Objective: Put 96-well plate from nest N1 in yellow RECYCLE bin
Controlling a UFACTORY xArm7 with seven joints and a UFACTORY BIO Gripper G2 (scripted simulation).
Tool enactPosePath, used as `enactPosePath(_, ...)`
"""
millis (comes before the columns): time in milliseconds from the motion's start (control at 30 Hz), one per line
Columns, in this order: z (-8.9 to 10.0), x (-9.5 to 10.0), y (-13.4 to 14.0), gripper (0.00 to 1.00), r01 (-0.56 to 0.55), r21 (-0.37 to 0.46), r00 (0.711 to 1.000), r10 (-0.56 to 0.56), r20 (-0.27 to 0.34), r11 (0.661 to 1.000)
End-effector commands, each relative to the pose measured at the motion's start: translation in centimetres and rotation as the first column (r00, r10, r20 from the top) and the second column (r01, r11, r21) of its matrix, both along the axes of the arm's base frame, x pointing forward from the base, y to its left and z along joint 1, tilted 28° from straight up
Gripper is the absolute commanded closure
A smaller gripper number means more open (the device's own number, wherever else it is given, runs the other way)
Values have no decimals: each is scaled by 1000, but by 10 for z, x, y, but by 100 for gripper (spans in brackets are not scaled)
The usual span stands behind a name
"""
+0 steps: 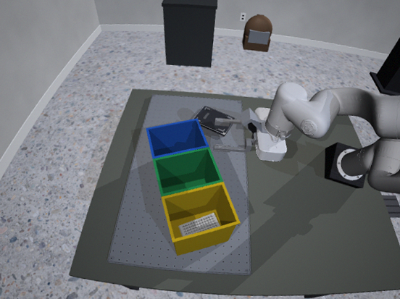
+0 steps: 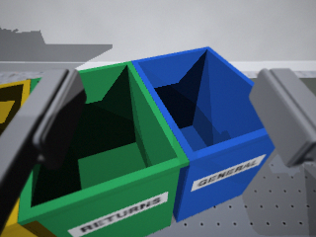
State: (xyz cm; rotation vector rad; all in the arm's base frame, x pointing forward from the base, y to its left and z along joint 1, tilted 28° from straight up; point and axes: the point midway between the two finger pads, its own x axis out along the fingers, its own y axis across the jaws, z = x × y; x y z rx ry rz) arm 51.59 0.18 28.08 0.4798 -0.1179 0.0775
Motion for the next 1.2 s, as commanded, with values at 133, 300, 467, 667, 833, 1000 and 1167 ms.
enactPosePath(133, -6, -4, -35, 82, 0, -1, 1000, 0, 4, 1000)
enactPosePath(300, -12, -8, -60, 82, 0, -1, 1000, 0, 4, 1000)
enactPosePath(467, -17, -11, -79, 82, 0, -1, 1000, 0, 4, 1000)
enactPosePath(667, -17, -11, -79, 82, 0, -1, 1000, 0, 4, 1000)
enactPosePath(833, -17, -11, -79, 82, 0, -1, 1000, 0, 4, 1000)
enactPosePath(1000, -17, -11, -79, 82, 0, -1, 1000, 0, 4, 1000)
enactPosePath(1167, -17, -11, -79, 82, 0, -1, 1000, 0, 4, 1000)
